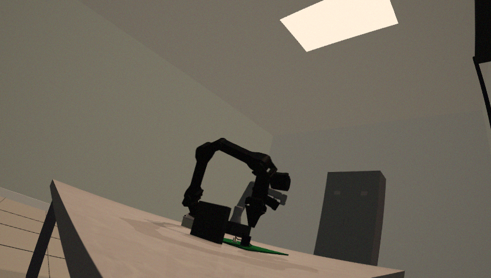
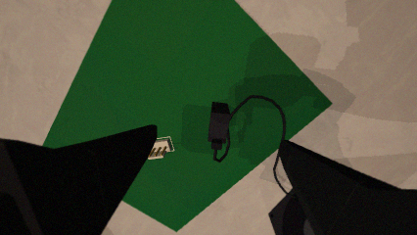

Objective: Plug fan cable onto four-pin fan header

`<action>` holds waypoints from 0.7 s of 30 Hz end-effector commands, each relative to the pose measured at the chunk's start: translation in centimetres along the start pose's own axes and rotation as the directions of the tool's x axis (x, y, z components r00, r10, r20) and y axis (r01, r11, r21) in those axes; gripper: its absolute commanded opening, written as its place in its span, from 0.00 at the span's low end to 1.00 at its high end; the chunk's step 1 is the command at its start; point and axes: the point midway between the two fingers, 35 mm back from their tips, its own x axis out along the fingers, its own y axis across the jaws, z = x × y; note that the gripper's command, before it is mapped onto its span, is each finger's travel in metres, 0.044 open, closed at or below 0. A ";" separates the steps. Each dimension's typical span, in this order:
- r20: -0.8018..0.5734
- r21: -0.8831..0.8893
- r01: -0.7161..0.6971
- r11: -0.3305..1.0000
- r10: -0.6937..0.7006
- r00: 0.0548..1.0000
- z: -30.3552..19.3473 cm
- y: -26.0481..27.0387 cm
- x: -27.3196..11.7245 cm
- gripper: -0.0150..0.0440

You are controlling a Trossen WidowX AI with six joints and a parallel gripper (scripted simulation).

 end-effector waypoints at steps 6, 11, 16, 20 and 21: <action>0.003 0.000 0.008 1.000 -0.008 1.000 -0.1 -0.1 1.8 1.00; 0.004 0.000 0.008 1.000 -0.008 1.000 -0.1 -0.1 2.5 1.00; 0.004 0.000 0.008 1.000 -0.008 1.000 -0.1 -0.1 3.3 1.00; 0.004 0.000 0.008 1.000 -0.008 1.000 -0.1 -0.1 4.0 1.00; 0.004 0.000 0.008 1.000 -0.008 1.000 -0.1 -0.1 4.2 1.00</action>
